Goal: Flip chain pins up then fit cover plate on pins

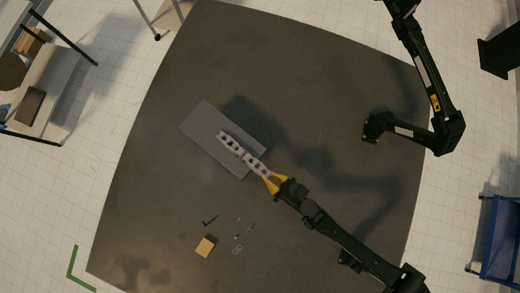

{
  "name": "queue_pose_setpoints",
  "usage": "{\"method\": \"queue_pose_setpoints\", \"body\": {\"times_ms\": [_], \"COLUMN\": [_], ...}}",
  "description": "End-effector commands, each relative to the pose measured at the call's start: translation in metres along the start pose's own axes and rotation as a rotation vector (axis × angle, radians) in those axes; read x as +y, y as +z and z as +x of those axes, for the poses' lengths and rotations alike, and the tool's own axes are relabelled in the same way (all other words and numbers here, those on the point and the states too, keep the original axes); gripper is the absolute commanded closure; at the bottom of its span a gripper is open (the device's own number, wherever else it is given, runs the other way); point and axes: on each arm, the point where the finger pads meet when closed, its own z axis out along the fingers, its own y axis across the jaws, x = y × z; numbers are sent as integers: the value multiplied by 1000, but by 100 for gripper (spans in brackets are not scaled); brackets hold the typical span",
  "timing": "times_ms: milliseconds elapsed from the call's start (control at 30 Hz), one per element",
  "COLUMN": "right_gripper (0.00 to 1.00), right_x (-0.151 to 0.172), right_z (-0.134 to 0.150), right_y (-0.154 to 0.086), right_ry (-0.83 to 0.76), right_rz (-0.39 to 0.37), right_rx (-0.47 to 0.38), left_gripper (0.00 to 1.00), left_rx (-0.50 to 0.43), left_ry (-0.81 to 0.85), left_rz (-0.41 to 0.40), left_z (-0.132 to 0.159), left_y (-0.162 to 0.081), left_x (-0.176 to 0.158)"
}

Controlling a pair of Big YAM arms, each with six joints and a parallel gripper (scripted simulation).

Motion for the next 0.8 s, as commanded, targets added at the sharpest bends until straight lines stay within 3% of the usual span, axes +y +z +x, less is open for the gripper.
{"method": "queue_pose_setpoints", "body": {"times_ms": [0, 767], "right_gripper": [0, 0], "right_x": [5, 5], "right_z": [-14, -14], "right_y": [-4, -4], "right_ry": [0, 0], "right_rz": [-9, -9], "right_rx": [-30, -30], "left_gripper": [81, 81], "left_rx": [-29, -60], "left_ry": [51, 163], "left_rz": [4, -7], "left_z": [-19, -36], "left_y": [-2, 3], "left_x": [-4, -3]}}
